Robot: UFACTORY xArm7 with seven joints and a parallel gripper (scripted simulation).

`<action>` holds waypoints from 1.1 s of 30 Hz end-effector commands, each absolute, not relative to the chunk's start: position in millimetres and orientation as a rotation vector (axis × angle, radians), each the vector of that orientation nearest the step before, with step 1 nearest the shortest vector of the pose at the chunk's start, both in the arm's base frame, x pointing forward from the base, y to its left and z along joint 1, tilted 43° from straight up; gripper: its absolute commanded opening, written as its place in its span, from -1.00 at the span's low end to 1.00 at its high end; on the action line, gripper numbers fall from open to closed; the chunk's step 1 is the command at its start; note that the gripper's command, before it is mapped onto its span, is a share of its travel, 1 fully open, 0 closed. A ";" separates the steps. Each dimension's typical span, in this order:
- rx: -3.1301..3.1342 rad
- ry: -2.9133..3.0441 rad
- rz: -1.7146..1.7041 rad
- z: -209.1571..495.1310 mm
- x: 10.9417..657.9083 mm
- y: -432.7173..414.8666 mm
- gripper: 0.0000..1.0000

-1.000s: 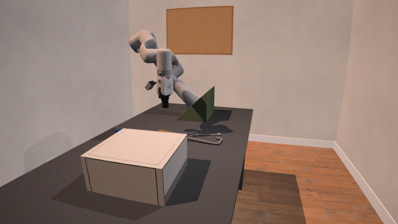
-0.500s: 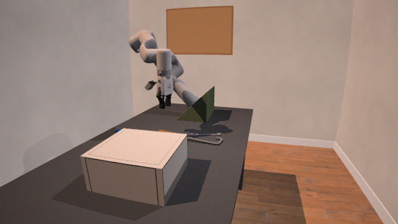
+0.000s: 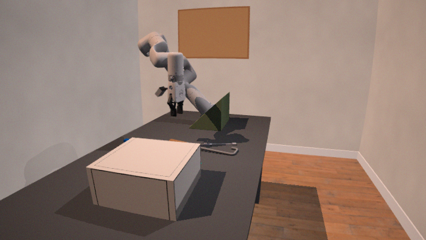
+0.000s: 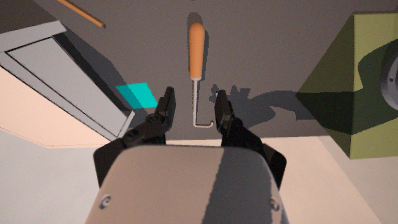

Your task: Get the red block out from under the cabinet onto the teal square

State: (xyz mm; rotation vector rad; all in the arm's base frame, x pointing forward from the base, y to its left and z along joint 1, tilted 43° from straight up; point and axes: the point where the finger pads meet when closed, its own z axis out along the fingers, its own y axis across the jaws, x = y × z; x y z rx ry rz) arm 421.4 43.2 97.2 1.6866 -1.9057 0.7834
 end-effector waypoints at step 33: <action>1.705 -1.889 0.778 72.1 423.6 20.4 0.16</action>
